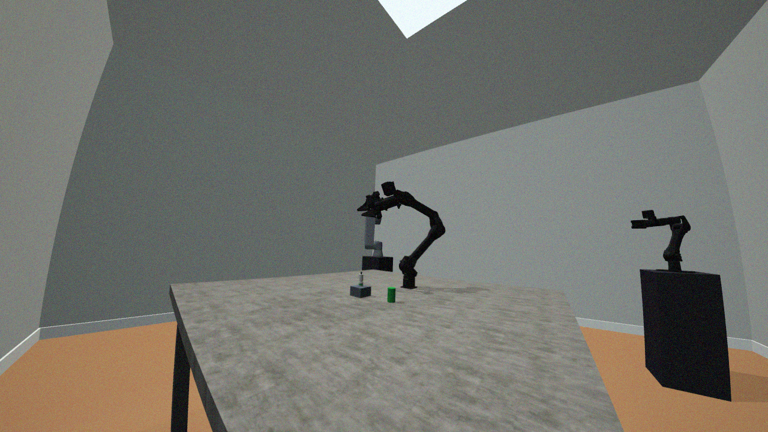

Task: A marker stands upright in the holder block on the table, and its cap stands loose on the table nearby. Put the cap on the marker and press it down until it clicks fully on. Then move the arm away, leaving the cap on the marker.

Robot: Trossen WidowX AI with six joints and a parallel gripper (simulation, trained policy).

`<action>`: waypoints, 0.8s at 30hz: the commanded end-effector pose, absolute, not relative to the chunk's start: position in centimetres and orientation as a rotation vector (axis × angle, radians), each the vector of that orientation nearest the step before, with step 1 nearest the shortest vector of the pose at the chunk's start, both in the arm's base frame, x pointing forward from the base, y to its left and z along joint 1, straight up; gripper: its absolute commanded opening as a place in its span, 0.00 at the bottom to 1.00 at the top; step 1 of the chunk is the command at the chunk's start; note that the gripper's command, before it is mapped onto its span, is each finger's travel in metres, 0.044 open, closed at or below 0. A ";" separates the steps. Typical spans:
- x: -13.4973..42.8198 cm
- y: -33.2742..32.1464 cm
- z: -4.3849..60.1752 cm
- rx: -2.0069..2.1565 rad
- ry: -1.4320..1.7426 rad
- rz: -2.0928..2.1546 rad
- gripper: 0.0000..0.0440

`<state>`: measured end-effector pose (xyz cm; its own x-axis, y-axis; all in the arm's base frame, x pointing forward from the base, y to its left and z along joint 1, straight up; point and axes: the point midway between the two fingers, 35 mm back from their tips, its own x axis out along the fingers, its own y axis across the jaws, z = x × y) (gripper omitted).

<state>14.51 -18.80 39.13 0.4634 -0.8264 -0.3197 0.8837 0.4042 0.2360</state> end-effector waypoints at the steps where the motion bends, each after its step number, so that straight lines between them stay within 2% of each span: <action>1: 15.3 -18.8 39.0 0.423 0.175 -1.075 0.71; 24: 20.8 -18.3 35.8 0.557 0.315 -1.000 0.72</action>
